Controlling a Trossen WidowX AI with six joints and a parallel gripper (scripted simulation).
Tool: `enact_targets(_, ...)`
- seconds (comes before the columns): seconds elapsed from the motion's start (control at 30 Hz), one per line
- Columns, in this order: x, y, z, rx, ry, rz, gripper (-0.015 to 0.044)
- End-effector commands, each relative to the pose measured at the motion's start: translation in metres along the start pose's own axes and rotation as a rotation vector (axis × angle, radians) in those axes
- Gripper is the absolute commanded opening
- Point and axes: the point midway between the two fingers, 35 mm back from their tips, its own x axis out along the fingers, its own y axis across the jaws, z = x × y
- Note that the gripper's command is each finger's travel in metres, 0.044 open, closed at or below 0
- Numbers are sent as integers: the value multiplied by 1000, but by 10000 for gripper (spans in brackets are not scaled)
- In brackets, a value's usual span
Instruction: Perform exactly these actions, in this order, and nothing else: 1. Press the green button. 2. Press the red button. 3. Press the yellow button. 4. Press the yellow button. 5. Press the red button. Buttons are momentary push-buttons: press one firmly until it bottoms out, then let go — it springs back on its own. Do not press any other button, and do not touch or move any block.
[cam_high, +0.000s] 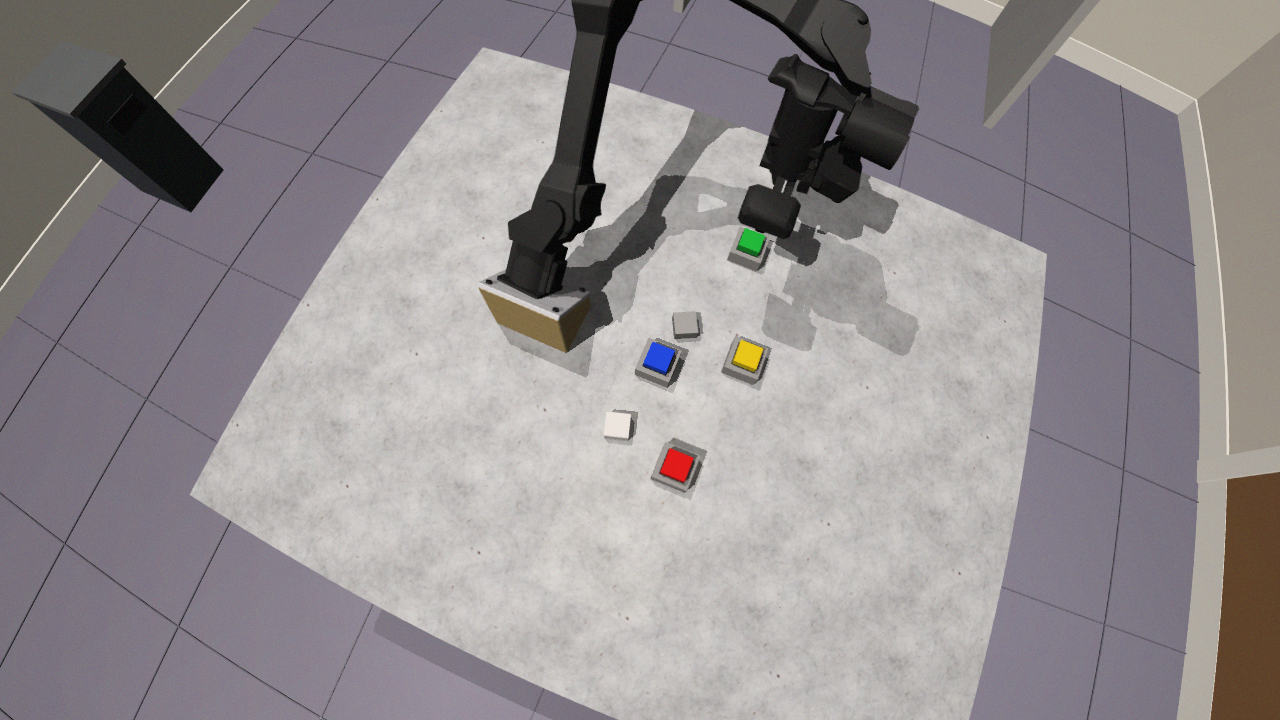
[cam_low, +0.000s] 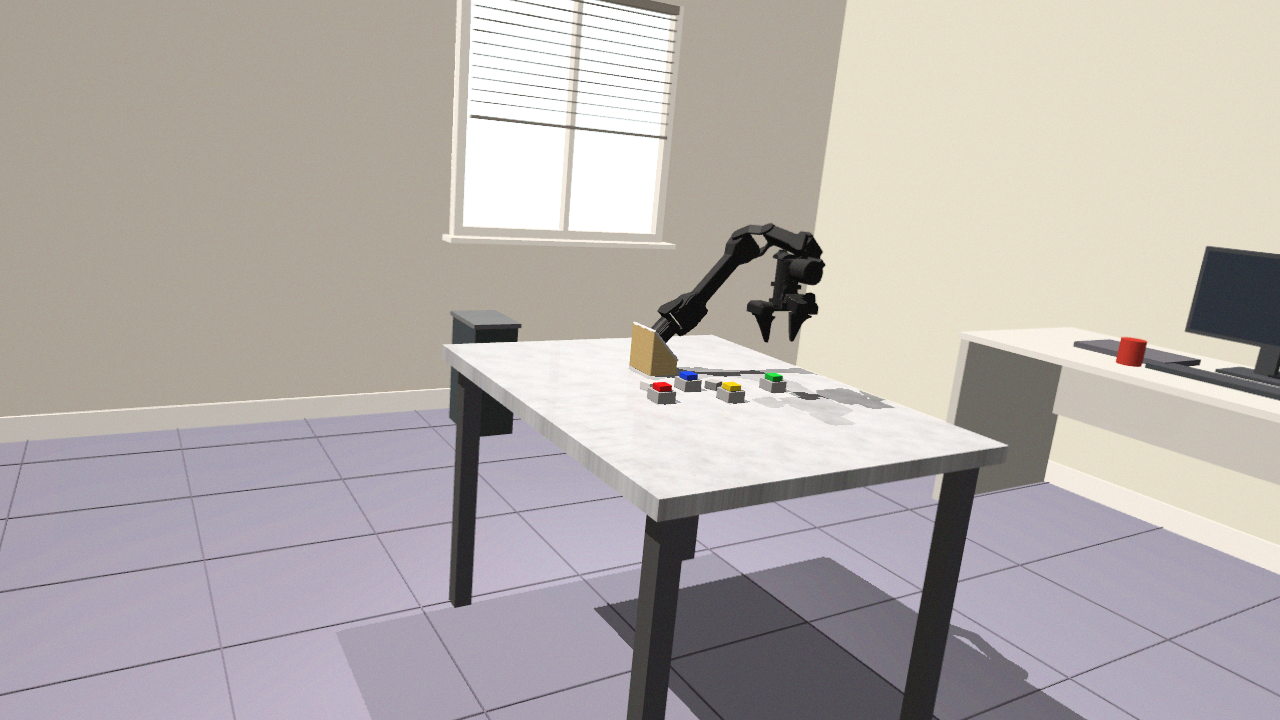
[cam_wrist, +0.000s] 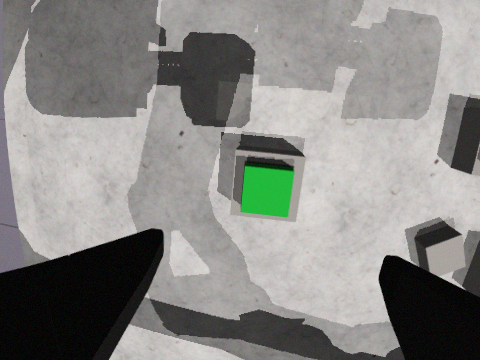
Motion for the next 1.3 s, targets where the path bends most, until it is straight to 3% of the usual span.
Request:
enact_targets(0.0,29,1,-1,2,15,6,295)
enact_targets(0.1,57,2,-3,2,14,11,216)
enact_targets(0.37,59,2,-3,2,14,11,20)
enact_targets(1.27,84,3,-3,2,14,12,20)
